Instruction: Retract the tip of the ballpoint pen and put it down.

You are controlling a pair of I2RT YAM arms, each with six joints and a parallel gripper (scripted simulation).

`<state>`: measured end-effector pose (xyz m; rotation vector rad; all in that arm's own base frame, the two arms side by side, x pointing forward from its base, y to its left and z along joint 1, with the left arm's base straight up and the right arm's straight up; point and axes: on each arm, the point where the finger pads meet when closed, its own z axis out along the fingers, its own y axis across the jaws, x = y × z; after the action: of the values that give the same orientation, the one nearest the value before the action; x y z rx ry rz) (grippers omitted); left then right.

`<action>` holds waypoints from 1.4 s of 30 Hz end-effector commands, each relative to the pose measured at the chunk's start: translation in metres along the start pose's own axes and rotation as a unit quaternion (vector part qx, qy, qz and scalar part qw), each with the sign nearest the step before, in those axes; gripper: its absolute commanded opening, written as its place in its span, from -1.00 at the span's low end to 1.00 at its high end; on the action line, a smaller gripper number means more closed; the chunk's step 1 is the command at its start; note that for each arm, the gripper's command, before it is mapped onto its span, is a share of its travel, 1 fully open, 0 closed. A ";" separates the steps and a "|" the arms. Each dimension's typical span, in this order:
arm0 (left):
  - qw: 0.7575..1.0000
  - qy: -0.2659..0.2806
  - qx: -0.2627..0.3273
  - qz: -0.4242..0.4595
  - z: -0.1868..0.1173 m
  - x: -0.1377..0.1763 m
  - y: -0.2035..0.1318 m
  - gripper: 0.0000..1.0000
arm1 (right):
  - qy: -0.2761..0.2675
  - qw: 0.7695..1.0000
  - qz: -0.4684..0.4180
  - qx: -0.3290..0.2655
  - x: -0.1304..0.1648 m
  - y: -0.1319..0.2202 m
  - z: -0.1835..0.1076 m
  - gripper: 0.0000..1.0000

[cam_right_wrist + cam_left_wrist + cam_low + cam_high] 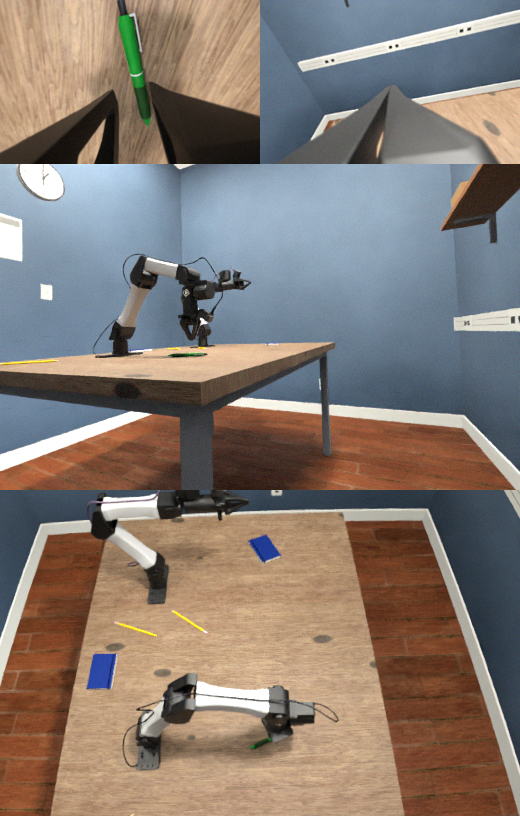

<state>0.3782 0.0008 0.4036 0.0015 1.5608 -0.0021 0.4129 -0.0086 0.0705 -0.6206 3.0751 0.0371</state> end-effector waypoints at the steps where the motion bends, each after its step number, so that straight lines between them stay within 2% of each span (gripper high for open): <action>1: 0.999 -0.044 0.000 0.004 -0.003 -0.029 -0.001 -0.98 | -0.020 1.000 -0.002 0.009 -0.002 -0.006 -0.023 -0.44; 2: 0.999 -0.044 0.000 0.004 -0.003 -0.029 -0.001 -0.98 | -0.019 1.000 -0.001 0.008 0.004 -0.003 -0.028 -0.44; 4: 0.999 -0.044 0.000 0.004 -0.003 -0.029 -0.001 -0.98 | -0.005 1.000 -0.001 0.002 0.012 0.000 -0.018 -0.44; 16: 0.999 -0.044 0.000 0.004 -0.003 -0.029 -0.001 -0.98 | -0.009 1.000 0.003 0.004 -0.001 0.001 -0.003 -0.44; 17: 0.999 -0.044 0.000 0.004 -0.003 -0.029 -0.001 -0.98 | -0.047 0.999 0.005 0.020 -0.007 0.000 -0.028 -0.44; 25: 0.999 -0.044 0.000 0.004 -0.003 -0.029 -0.001 -0.98 | -0.193 0.976 0.050 0.083 -0.038 -0.015 -0.072 -0.44; 28: 0.999 -0.044 0.000 0.004 -0.003 -0.029 -0.001 -0.98 | -0.189 0.977 0.053 0.081 -0.038 -0.015 -0.065 -0.44; 29: 0.999 -0.044 0.000 0.004 -0.003 -0.029 -0.001 -0.98 | -0.215 0.971 0.054 0.090 -0.039 -0.014 -0.083 -0.44; 31: 0.999 -0.044 0.000 0.004 -0.003 -0.029 -0.001 -0.98 | -0.252 0.960 0.064 0.102 -0.043 -0.016 -0.099 -0.44; 42: 0.999 -0.044 0.000 0.004 -0.003 -0.029 -0.001 -0.98 | -0.418 0.892 0.099 0.141 -0.046 -0.010 -0.179 -0.44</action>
<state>0.3782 0.0008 0.4036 0.0015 1.5607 -0.0021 0.4435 -0.0076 0.2106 -0.2567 2.4274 -0.0925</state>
